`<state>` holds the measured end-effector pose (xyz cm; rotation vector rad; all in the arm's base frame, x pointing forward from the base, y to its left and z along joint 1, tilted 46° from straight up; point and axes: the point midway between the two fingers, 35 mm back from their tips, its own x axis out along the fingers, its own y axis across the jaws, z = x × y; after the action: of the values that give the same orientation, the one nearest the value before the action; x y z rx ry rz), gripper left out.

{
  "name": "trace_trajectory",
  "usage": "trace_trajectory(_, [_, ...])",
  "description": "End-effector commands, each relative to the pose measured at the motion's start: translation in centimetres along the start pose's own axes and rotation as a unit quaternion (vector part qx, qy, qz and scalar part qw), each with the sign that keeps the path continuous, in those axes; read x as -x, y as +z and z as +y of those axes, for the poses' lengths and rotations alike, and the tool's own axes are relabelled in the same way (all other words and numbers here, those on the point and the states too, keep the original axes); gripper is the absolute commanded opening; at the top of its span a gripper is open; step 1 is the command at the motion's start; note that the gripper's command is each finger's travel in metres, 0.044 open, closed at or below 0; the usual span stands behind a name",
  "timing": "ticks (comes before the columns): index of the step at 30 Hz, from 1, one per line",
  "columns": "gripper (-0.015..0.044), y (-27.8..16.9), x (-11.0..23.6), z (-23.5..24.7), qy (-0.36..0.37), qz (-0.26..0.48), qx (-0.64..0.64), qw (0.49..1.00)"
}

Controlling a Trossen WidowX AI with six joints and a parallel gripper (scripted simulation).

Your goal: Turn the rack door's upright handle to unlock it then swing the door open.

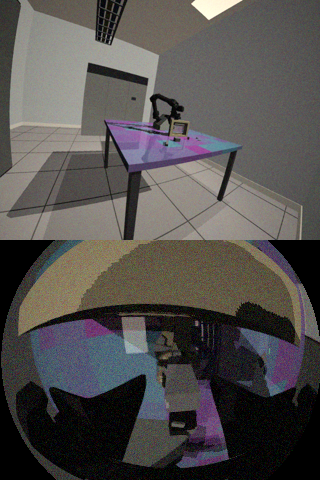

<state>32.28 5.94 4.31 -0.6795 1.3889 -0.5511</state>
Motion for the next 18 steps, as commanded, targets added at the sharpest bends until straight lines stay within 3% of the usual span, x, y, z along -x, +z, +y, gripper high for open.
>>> trace_trajectory(1, [0.0297, 0.02, 0.02, 0.00, 0.000, -0.001, 0.083, 0.997])
trace_trajectory(9, [0.0297, 0.02, 0.02, 0.00, 0.000, -0.001, 0.277, 0.961])
trace_trajectory(18, [0.0297, 0.01, 0.02, 0.00, -0.001, 0.000, 0.483, 0.876])
